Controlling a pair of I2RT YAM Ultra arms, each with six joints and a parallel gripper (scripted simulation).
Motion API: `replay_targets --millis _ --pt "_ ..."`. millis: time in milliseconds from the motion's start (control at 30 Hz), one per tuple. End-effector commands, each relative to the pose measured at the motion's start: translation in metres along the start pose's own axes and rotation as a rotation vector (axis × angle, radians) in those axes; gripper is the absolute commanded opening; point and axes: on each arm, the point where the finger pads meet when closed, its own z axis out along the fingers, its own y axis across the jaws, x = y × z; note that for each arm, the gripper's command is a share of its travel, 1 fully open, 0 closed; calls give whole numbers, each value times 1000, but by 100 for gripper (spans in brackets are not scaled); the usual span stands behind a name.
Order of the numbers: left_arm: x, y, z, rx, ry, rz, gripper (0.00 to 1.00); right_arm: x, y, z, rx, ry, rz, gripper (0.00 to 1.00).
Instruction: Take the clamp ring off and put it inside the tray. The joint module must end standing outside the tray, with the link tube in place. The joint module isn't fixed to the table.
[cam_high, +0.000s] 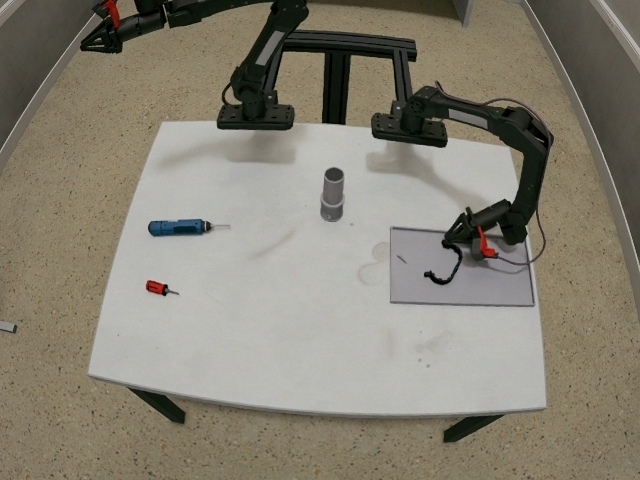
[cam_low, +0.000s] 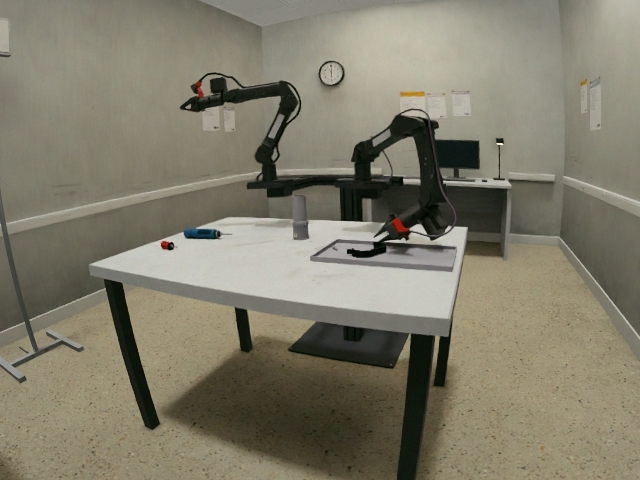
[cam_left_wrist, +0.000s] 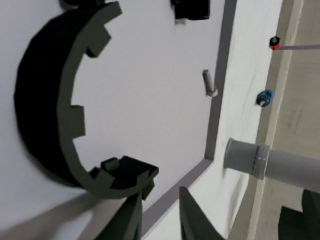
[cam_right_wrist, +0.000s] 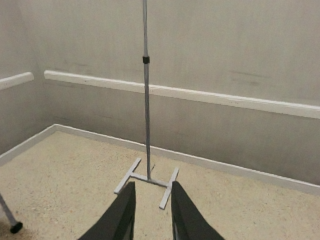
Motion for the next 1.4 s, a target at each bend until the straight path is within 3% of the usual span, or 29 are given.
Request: replay_targets --millis 0,1367 --pt "-8 -5 -5 -23 -16 25 20 -39 4 -7 -6 -99 7 20" --pt "-14 3 -21 -76 -29 41 20 -39 4 -7 -6 -99 7 20"
